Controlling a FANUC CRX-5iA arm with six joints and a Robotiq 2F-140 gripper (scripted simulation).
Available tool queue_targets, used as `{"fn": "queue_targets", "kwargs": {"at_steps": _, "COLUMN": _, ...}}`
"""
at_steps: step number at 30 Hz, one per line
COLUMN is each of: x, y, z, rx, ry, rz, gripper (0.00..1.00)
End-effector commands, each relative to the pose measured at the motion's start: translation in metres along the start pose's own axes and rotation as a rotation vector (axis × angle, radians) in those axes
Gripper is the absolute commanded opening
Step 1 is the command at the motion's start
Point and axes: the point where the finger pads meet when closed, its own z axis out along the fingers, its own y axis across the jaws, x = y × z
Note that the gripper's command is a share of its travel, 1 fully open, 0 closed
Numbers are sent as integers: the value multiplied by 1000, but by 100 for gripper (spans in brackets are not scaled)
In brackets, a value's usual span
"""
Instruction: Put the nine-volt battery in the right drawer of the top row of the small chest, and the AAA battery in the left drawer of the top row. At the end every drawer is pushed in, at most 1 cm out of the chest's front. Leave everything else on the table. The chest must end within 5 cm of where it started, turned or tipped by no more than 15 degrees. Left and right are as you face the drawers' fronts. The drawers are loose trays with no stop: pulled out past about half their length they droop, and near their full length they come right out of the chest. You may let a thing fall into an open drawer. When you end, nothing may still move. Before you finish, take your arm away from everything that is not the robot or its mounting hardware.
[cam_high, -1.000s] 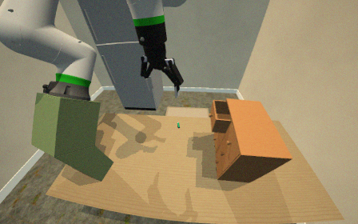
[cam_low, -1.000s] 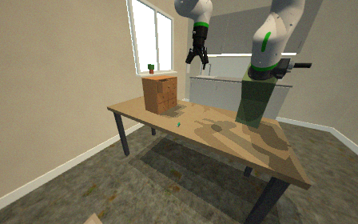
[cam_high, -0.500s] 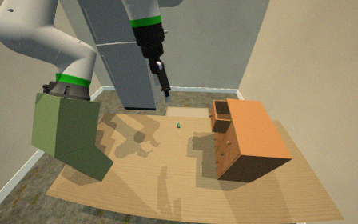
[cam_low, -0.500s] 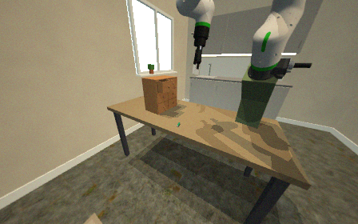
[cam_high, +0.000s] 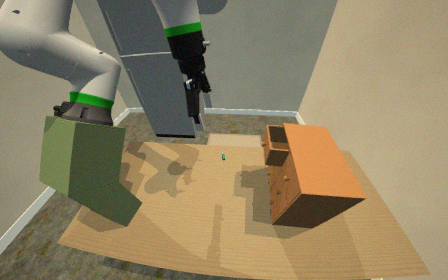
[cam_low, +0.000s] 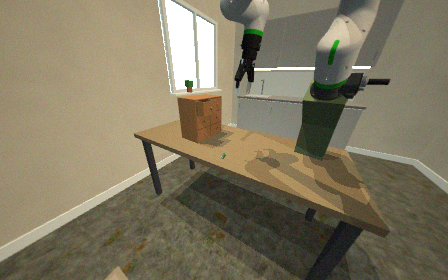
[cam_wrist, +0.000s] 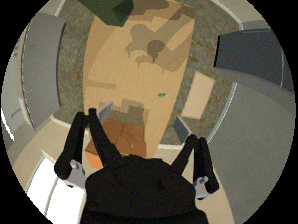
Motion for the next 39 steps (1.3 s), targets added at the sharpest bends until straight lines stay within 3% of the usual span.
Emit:
{"fn": "queue_targets", "kwargs": {"at_steps": 1, "x": -6, "y": 0, "z": 8, "rx": 25, "ry": -78, "rz": 19, "gripper": 100}}
{"fn": "queue_targets", "kwargs": {"at_steps": 10, "x": -26, "y": -1, "z": 32, "rx": 28, "ry": -344, "rz": 16, "gripper": 100}}
{"fn": "queue_targets", "kwargs": {"at_steps": 12, "x": -26, "y": -1, "z": 32, "rx": 28, "ry": -344, "rz": 16, "gripper": 100}}
{"fn": "queue_targets", "kwargs": {"at_steps": 20, "x": -43, "y": -2, "z": 52, "rx": 30, "ry": -573, "rz": 13, "gripper": 100}}
{"fn": "queue_targets", "kwargs": {"at_steps": 39, "x": -63, "y": -2, "z": 78, "rx": 29, "ry": -847, "rz": 9, "gripper": 100}}
